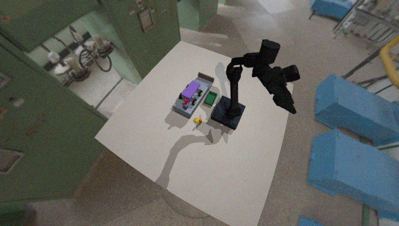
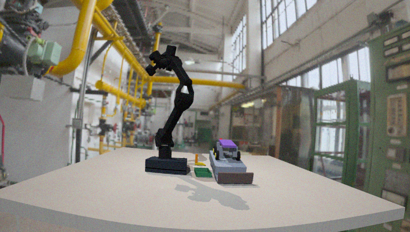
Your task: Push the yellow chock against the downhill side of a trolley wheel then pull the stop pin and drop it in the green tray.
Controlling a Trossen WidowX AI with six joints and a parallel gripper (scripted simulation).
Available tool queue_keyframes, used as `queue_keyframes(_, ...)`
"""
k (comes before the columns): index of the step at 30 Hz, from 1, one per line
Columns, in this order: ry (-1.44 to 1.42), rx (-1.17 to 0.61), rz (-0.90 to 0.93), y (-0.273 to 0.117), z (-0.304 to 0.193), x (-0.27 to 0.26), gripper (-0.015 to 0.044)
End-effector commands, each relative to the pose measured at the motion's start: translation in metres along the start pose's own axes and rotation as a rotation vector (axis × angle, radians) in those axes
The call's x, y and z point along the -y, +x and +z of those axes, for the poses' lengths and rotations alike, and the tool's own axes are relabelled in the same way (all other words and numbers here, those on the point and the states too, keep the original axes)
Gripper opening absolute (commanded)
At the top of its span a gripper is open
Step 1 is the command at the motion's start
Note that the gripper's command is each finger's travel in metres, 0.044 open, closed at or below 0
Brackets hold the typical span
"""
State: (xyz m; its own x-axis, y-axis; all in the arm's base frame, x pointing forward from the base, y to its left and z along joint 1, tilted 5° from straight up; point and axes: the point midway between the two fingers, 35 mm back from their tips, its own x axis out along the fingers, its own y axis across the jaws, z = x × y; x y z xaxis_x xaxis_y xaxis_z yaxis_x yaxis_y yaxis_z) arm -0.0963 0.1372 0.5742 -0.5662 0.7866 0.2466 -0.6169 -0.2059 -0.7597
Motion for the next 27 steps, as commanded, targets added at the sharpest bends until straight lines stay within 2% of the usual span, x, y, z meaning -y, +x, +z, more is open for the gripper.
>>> queue_keyframes(1,-0.001,-0.006,0.001,0.001,-0.001,0.000,0.0374)
queue_keyframes(8,-0.011,-0.230,0.019,0.025,-0.059,-0.014,0.0190)
queue_keyframes(17,0.061,-0.548,0.023,0.032,-0.149,-0.026,0.0190)
queue_keyframes(27,0.111,-0.857,0.034,0.009,-0.244,-0.032,0.0190)
